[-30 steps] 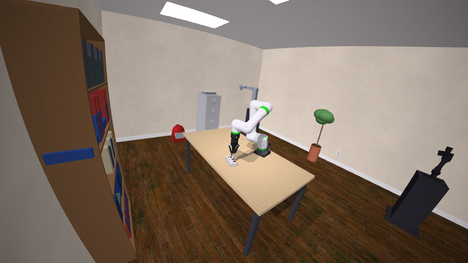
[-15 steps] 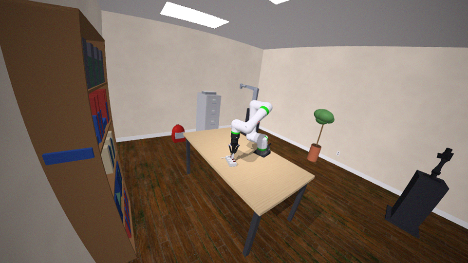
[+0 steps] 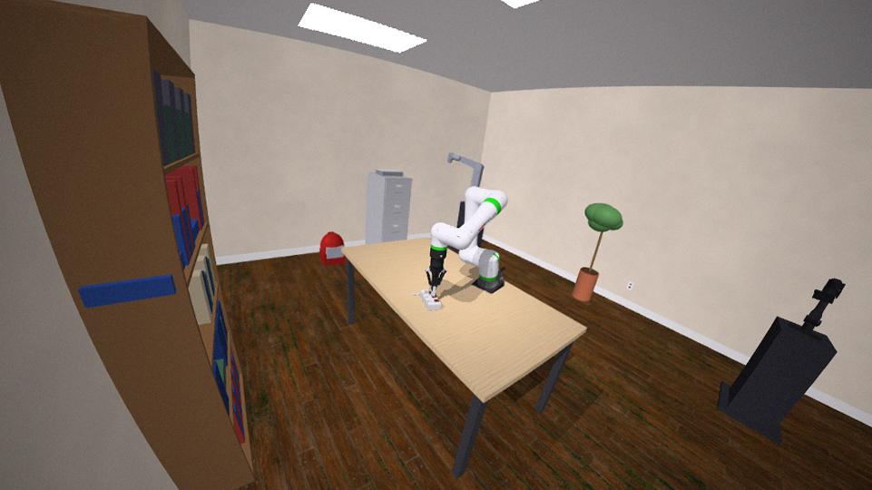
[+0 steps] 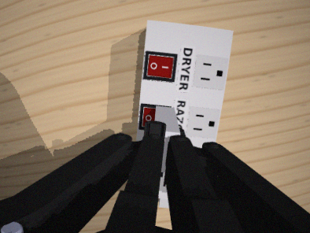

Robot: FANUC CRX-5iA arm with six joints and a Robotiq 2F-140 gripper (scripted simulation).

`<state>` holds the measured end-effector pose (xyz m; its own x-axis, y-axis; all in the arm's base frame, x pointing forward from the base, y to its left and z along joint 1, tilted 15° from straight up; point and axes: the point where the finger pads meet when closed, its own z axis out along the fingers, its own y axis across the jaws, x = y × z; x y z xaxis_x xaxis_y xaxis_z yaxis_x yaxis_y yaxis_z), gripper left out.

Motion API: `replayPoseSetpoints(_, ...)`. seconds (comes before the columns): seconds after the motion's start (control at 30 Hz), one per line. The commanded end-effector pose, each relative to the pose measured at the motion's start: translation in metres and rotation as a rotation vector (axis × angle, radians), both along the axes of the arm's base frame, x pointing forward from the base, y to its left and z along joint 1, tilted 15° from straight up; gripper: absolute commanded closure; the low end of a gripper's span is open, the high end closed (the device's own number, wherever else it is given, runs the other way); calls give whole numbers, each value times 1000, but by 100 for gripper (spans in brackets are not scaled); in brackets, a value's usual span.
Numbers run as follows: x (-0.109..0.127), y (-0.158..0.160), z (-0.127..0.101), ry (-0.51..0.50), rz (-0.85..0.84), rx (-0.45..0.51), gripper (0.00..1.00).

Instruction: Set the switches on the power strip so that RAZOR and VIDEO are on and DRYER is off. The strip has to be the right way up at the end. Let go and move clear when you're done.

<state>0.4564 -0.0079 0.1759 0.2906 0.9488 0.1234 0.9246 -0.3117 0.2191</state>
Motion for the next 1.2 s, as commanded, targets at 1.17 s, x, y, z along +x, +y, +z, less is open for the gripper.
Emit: replayPoseSetpoints(1.17,2,0,-7,0,0,0,100)
